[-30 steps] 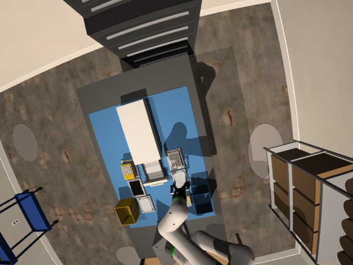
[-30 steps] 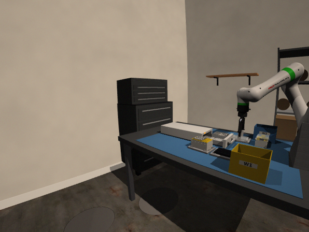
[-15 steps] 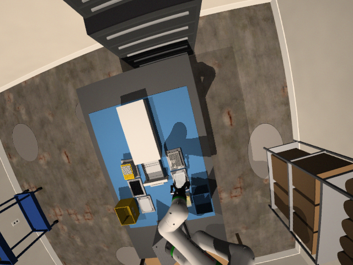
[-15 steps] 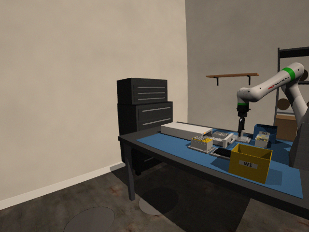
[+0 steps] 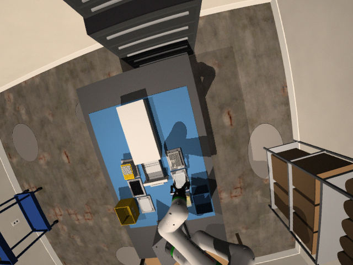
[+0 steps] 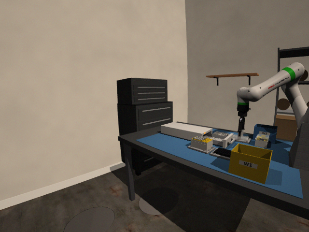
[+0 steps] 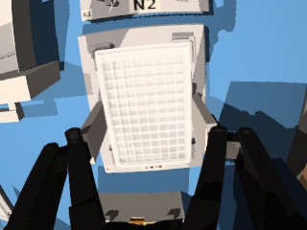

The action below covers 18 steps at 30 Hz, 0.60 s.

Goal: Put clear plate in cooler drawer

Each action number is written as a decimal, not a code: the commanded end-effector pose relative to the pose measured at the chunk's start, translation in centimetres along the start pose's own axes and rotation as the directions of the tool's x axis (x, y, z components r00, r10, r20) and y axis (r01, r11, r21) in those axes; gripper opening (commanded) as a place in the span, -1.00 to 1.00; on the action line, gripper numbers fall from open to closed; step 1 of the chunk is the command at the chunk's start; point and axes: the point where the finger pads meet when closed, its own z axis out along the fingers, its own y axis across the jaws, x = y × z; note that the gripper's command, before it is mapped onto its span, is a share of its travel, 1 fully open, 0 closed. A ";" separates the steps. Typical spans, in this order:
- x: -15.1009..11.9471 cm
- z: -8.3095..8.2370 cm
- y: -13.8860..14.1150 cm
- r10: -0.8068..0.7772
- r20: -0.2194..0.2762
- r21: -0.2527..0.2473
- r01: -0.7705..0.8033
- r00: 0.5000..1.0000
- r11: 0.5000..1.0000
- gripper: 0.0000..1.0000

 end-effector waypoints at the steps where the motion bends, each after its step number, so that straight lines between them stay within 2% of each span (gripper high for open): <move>1: 0.0 -0.1 0.0 0.000 0.000 0.000 0.000 1.000 1.000 -1.00; 18: 0.0 -0.6 0.0 0.000 0.000 0.000 0.000 1.000 1.000 -1.00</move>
